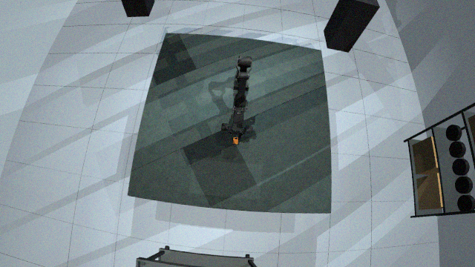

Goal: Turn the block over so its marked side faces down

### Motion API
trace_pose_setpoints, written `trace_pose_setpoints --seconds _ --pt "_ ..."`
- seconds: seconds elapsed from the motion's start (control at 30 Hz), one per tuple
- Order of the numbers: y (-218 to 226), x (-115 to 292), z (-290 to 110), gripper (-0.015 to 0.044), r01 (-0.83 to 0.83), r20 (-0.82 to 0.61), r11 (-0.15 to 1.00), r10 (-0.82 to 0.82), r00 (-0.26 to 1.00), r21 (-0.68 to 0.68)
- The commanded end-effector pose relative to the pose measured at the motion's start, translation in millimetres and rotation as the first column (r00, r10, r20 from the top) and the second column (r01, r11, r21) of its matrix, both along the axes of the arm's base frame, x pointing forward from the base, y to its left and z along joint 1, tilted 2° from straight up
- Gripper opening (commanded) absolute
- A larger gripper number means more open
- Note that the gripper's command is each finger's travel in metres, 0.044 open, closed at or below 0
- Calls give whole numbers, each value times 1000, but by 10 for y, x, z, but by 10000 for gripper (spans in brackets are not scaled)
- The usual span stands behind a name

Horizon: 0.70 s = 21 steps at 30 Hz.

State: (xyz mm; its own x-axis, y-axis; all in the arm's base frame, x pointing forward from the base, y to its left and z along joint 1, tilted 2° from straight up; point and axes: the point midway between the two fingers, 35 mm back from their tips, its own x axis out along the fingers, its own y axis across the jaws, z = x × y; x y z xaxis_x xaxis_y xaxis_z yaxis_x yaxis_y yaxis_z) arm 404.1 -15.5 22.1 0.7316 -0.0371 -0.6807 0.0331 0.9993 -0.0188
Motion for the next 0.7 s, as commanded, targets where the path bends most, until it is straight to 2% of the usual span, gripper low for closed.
trace_pose_setpoints --seconds 0.0,0.5,0.67 --pt "4 -27 -83 0 -6 34 1000 6 999 -1" --pt "6 -149 -100 0 -9 259 1000 12 966 -11" --pt "7 -174 -91 0 -9 288 1000 12 958 -12"
